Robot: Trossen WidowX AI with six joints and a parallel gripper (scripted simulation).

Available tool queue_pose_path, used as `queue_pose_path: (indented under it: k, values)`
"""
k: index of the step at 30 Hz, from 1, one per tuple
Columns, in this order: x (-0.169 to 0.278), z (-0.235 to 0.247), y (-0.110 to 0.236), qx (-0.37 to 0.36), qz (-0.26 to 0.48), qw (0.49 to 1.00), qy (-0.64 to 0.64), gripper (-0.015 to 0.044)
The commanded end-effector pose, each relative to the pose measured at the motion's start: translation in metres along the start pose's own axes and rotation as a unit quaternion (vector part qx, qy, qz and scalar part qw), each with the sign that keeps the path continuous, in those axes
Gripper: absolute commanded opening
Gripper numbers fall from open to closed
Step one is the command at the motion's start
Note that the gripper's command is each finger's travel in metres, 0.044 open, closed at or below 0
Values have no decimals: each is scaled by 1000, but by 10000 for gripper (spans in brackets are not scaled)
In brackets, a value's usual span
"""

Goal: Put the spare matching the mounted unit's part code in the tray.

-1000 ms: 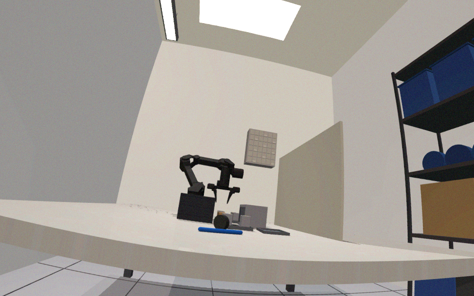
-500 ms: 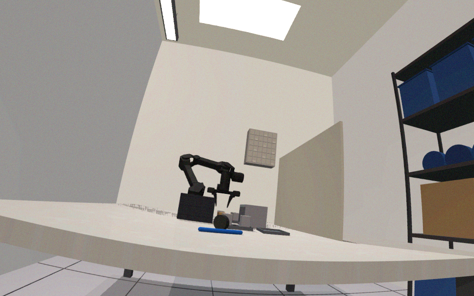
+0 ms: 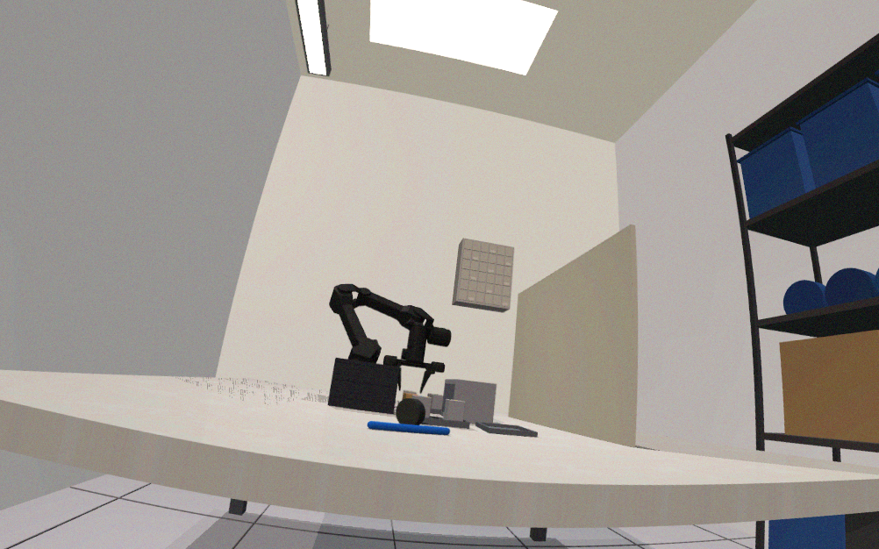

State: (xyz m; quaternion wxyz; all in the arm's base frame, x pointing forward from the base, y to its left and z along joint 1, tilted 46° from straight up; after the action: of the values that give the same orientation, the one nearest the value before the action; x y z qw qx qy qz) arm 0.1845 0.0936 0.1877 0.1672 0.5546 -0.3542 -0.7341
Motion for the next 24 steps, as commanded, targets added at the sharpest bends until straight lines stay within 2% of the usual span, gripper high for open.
queue_pose_path:
  k: [1,20,24]
  values:
    - [0,1,-5,3,0,1000,1,300]
    - [-2,5,-32,2,-8,1000,0,300]
    - [-2,4,-31,-1,-7,1000,0,195]
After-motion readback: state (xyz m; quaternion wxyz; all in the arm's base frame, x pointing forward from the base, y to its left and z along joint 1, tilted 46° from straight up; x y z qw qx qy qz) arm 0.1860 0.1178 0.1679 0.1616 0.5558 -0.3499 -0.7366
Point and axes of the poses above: the point midway between the two fingers, 35 mm back from their tips, its own y axis back along the fingers, its own z axis across the jaws, x = y × z, the point moved 1 cm from there along y, back along the fingers, and after that the axes turned 8 degrees about -y, right-handed, at the moved point
